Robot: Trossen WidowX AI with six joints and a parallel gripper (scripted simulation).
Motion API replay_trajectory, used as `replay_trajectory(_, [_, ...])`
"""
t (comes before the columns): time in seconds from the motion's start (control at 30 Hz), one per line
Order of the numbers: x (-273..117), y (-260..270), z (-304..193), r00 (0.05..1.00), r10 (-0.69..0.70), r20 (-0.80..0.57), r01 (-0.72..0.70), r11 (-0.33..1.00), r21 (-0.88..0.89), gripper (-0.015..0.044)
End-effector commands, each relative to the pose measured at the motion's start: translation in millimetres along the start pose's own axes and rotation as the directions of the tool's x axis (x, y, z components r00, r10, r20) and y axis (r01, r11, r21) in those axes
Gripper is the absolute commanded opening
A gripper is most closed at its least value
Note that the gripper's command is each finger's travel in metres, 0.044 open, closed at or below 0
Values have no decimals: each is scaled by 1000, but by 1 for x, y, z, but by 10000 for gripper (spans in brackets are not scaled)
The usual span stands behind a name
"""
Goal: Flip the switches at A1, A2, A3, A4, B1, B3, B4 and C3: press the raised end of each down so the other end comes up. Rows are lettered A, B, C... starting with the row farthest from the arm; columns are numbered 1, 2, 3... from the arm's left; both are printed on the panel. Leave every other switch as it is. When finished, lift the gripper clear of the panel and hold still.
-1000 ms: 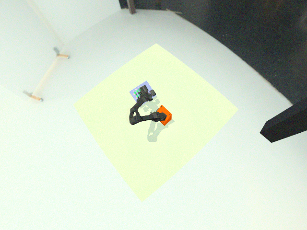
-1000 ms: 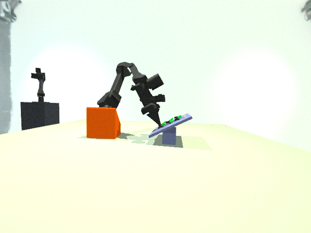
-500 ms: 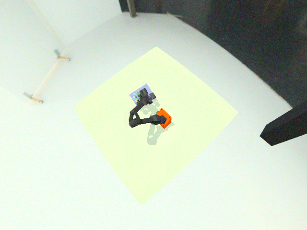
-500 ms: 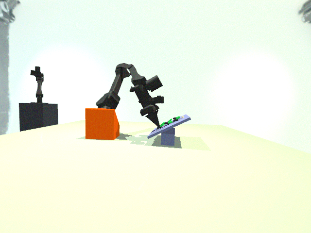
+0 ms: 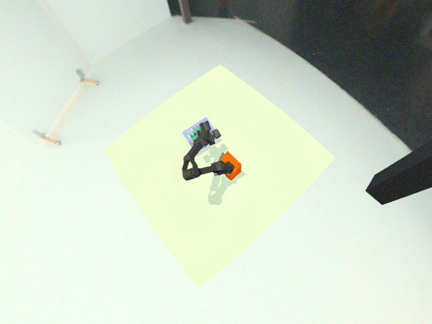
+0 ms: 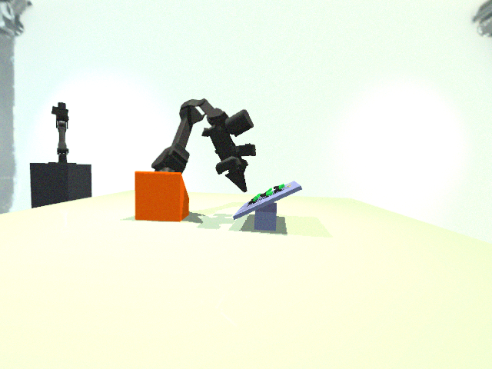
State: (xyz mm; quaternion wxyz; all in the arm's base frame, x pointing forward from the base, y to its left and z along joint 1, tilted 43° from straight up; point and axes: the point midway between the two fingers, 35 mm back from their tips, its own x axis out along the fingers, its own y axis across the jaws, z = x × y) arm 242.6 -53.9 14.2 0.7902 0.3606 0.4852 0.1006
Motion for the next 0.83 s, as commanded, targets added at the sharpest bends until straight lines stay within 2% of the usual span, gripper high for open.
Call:
replay_trajectory(0.0, [-36,4,3,1000,6,7,-6,1000,-12,0])
replay_trajectory(0.2, [-36,4,5,1000,6,7,-6,1000,-13,0])
replay_trajectory(0.37, [-43,18,50,1000,6,9,-6,1000,-14,0])
replay_trajectory(0.8, [-43,19,52,1000,7,9,-7,1000,-13,0])
